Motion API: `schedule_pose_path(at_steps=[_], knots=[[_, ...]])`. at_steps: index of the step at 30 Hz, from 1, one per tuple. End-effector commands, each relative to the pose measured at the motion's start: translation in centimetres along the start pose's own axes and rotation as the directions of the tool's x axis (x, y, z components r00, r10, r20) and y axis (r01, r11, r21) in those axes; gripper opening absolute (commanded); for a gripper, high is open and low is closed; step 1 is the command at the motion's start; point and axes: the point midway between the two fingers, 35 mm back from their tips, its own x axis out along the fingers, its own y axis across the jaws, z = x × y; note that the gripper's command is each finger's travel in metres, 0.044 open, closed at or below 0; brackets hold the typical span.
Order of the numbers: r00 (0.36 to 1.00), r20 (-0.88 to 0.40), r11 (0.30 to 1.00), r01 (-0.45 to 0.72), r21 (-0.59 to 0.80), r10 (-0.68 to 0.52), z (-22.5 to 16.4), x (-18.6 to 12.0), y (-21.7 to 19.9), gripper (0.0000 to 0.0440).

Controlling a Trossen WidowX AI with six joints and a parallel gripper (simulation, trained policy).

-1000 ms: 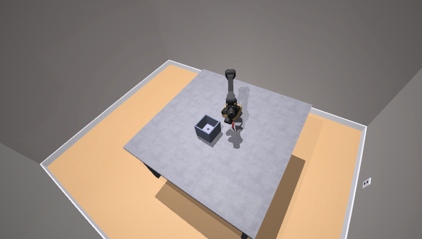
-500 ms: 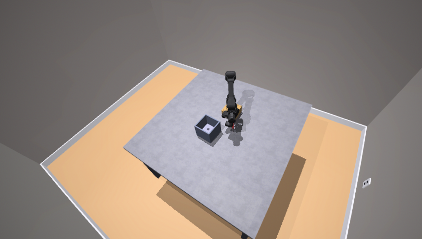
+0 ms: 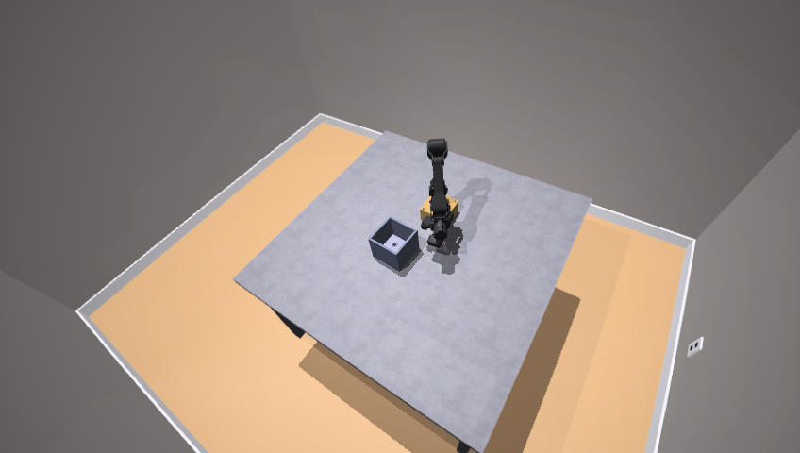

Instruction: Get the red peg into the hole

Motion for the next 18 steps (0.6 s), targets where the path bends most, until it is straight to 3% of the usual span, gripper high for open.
schedule_pose_path(at_steps=[1, 7, 18], knots=[[1.000, -0.007, 1.000, -0.006, -0.018, 0.006, -0.4, 0.8, 0.5, 0.0143], [1.000, -0.021, 0.999, -0.017, -0.049, 0.016, -0.9, 1.4, 1.1, 0.0000], [0.994, -0.065, 0.995, -0.094, -0.020, 0.092, -1.9, -0.6, 2.8, 0.0000]])
